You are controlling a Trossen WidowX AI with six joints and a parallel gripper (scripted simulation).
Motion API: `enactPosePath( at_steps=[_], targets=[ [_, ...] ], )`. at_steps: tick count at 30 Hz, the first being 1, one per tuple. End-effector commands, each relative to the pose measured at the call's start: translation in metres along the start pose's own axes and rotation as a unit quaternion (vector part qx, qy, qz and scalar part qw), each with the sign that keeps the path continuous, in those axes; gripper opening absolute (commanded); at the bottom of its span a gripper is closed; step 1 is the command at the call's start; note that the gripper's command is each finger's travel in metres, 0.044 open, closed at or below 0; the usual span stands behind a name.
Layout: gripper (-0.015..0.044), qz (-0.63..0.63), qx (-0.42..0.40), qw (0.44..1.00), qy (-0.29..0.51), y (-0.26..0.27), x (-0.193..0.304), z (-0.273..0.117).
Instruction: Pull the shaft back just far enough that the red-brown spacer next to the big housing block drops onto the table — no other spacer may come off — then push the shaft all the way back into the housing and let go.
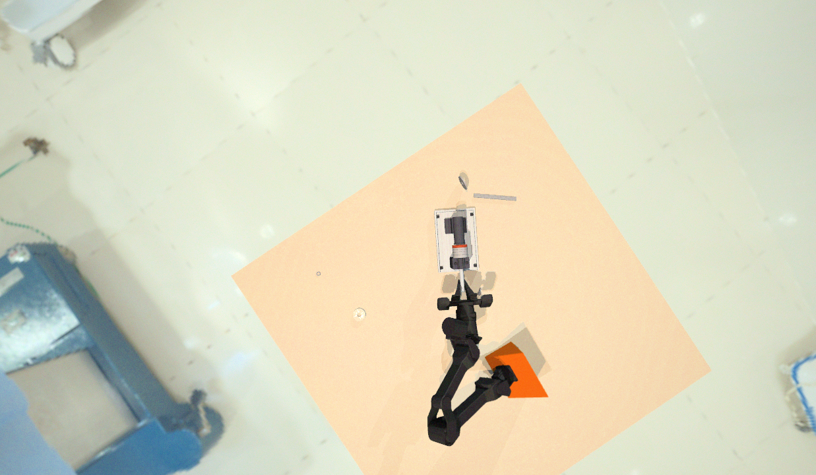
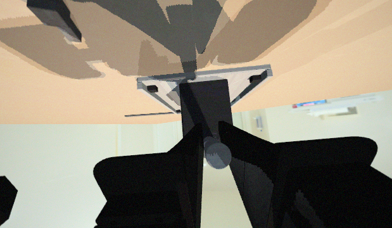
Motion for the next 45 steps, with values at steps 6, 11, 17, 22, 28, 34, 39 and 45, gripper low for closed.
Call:
enactPosePath(
  at_steps=[6, 11, 17, 22, 28, 34, 39, 45],
  targets=[
    [0.0, 0.002, 0.001, 1.0, -0.001, -0.0003, -0.0007, -0.0009],
    [0.0, 0.002, 0.001, 1.0, -0.001, -0.0003, -0.001, -0.0012],
    [0.0, 0.002, 0.001, 1.0, -0.001, -0.0003, -0.0013, -0.0018],
    [0.0, 0.002, 0.001, 1.0, -0.001, -0.0004, -0.0014, -0.0021],
    [0.0, 0.002, 0.001, 1.0, -0.001, -0.0004, -0.0017, -0.0025],
    [0.0, 0.002, 0.001, 1.0, -0.001, -0.0004, -0.002, -0.003],
    [0.0, 0.002, 0.001, 1.0, -0.001, -0.0005, -0.0022, -0.0033],
    [0.0, 0.002, 0.001, 1.0, -0.001, -0.0005, -0.0025, -0.0039]
  ],
)
Point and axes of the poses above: the point midway between the two fingers, 35 mm back from their tips, its own z axis out along the fingers, its own y axis across the jaws, x = y × z, the point moved 4 cm from there along -z, back along the fingers, and after that the axes turned 9 degrees about -z, right-handed, at the moved point
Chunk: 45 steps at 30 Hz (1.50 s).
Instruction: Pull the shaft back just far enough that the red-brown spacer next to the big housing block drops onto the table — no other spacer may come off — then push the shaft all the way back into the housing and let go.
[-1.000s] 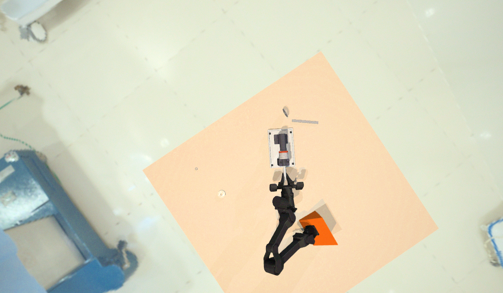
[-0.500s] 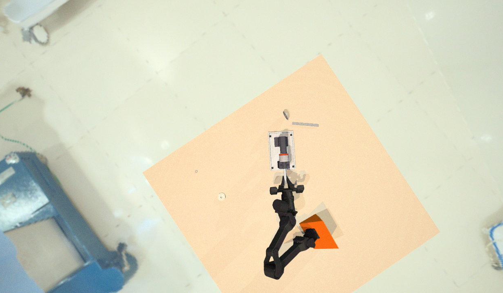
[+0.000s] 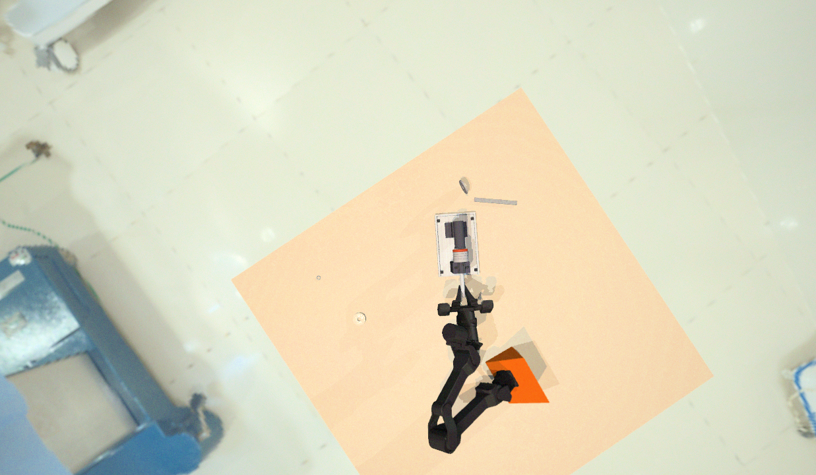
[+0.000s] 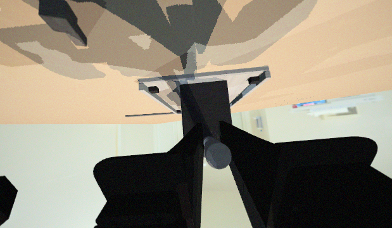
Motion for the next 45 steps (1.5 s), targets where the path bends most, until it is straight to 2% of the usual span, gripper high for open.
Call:
enactPosePath(
  at_steps=[1, 45],
  targets=[
    [0.0, 0.002, 0.001, 1.0, -0.001, -0.0002, -0.0005, -0.0005],
    [0.0, 0.002, 0.001, 1.0, -0.001, -0.0005, -0.0024, -0.0038]
  ],
)
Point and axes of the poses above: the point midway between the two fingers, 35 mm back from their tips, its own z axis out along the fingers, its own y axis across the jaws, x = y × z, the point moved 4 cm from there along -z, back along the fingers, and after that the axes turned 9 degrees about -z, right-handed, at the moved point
